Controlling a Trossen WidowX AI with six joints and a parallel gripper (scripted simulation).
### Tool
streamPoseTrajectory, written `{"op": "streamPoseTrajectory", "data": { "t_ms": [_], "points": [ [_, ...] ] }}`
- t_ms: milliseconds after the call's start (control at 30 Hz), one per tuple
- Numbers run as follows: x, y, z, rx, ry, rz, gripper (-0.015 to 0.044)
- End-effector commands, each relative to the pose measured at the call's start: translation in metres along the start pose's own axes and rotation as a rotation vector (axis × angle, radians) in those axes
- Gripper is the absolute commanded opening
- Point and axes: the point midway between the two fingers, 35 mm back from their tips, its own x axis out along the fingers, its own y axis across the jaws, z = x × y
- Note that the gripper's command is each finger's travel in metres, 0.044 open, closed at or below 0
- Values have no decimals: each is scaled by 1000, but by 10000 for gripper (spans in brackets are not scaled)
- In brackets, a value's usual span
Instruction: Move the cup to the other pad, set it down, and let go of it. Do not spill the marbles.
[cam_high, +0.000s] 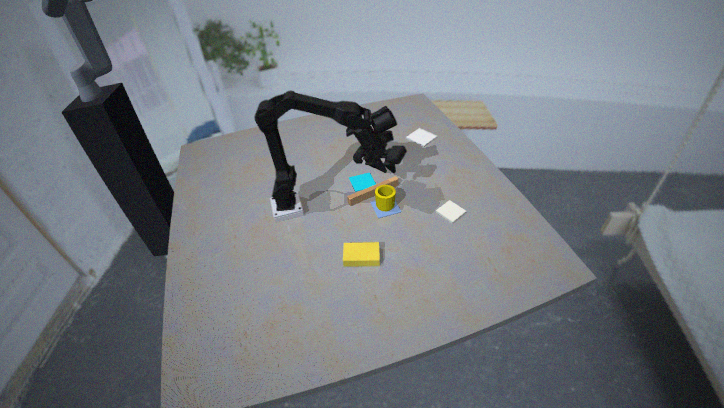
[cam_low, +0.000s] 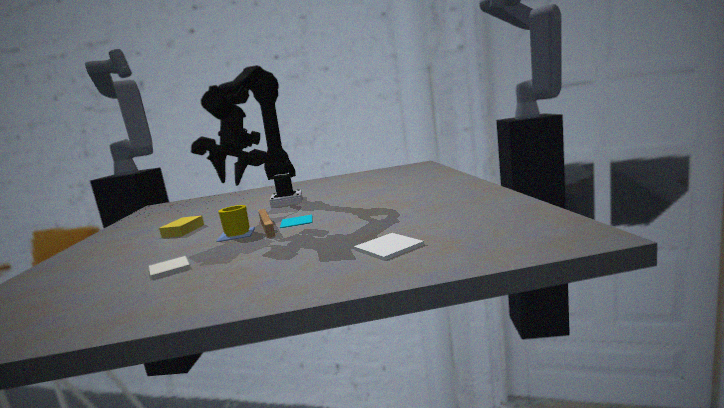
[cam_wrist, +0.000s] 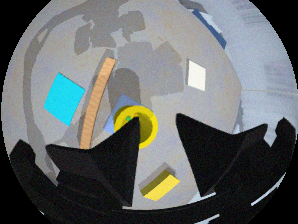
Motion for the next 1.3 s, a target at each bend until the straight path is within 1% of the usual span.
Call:
{"op": "streamPoseTrajectory", "data": {
  "t_ms": [0, 500, 1267],
  "points": [
    [19, 32, -36, -359, 196, 427, 167],
    [21, 31, -37, -359, 196, 427, 167],
    [54, 44, -46, -359, 196, 427, 167]
  ]
}}
